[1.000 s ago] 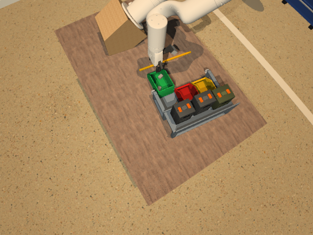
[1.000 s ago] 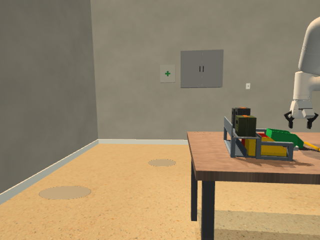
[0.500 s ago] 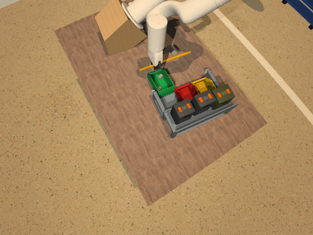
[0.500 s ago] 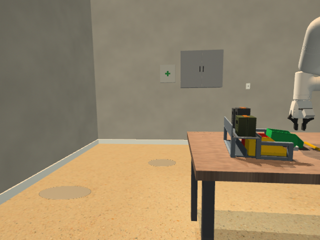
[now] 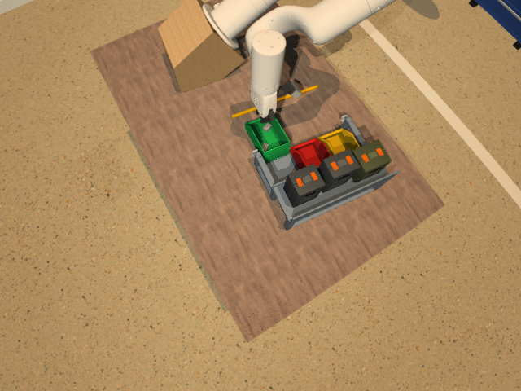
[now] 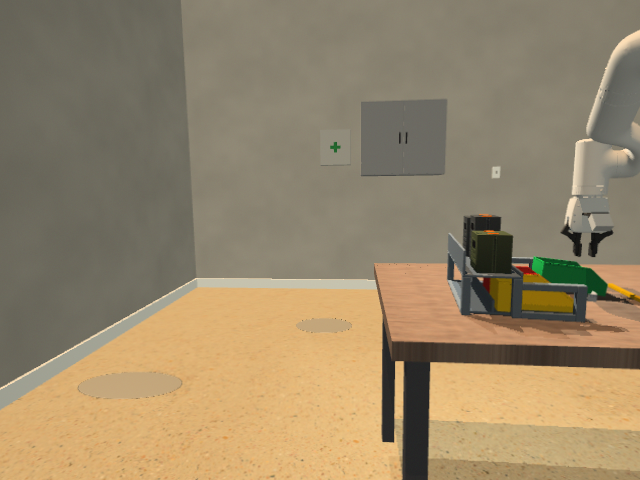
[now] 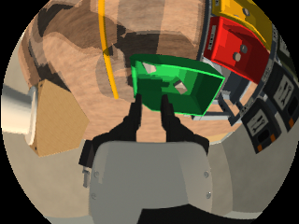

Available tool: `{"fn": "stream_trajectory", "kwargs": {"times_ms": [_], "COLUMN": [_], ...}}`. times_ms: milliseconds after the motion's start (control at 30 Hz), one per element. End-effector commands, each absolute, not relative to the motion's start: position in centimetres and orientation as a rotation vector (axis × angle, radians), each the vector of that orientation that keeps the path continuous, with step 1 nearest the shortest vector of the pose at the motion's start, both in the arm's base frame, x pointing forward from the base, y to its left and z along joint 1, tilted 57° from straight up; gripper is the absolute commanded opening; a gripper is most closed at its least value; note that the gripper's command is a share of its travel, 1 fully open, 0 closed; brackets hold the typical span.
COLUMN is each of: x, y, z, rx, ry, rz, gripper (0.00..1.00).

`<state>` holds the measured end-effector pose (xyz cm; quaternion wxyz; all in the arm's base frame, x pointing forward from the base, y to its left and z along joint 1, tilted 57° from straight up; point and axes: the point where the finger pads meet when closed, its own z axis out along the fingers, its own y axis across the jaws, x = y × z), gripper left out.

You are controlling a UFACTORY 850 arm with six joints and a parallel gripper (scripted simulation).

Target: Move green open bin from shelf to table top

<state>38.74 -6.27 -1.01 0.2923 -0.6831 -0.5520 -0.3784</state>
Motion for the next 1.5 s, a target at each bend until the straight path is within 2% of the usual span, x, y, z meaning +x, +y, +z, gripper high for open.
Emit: {"fn": "stream_trajectory", "kwargs": {"times_ms": [0,100,267,667,833,1233,1400,1467], "x": [38.8,38.8,42.3,42.3,45.8,45.8,50.6,50.6], "y": [-6.3,-6.3,-8.1,-8.1,-9.9,-9.9,-12.3,-12.3], "z": [-1.0,-1.0,-0.3,-0.3,0.4,0.4,1.4,1.4], "rx": [-1.821,-1.821,-1.821,-1.821,-1.821,-1.821,-1.821,-1.821], "ry": [-1.472,-1.472,-1.472,-1.472,-1.472,-1.472,-1.472,-1.472], "rz": [-1.009,-1.009,-1.009,-1.009,-1.009,-1.009,-1.009,-1.009], "gripper": [0.33,0.33,0.33,0.33,0.33,0.33,0.33,0.33]}}
